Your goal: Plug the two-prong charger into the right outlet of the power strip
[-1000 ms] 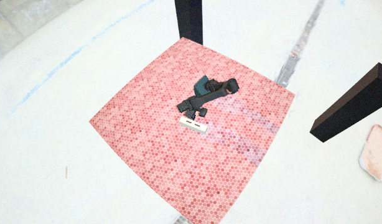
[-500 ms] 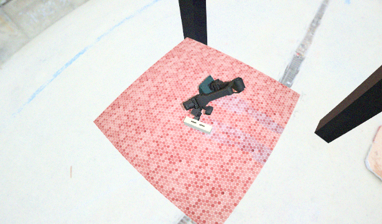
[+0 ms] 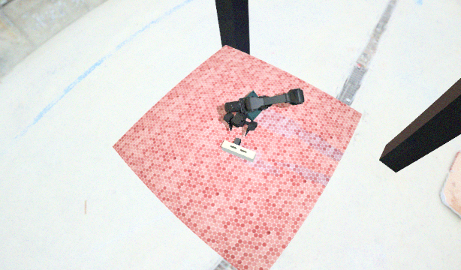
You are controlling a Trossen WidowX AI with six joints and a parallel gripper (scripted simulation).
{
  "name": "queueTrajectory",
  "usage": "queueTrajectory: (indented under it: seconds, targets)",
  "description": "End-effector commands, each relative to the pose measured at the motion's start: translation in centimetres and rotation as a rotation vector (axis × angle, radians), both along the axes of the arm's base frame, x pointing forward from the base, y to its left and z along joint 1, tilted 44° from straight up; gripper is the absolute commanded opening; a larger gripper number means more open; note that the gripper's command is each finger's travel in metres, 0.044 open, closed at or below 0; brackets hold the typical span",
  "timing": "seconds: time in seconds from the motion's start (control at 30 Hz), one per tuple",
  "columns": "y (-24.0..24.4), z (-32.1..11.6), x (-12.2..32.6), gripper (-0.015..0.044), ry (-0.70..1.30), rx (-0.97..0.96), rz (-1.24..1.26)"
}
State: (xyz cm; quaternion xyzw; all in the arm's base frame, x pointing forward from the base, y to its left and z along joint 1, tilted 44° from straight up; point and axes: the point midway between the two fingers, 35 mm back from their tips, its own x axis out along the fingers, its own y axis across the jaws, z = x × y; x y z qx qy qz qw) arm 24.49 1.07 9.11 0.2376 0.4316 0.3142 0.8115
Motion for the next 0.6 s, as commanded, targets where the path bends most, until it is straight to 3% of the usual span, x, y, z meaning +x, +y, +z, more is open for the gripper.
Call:
queueTrajectory:
  seconds: [0.0, 0.57]
  targets:
    - [-0.07, 0.2, -0.26, 0.044, -0.021, 0.021, -0.022]
    - [-0.07, 0.2, -0.26, 0.044, -0.021, 0.021, -0.022]
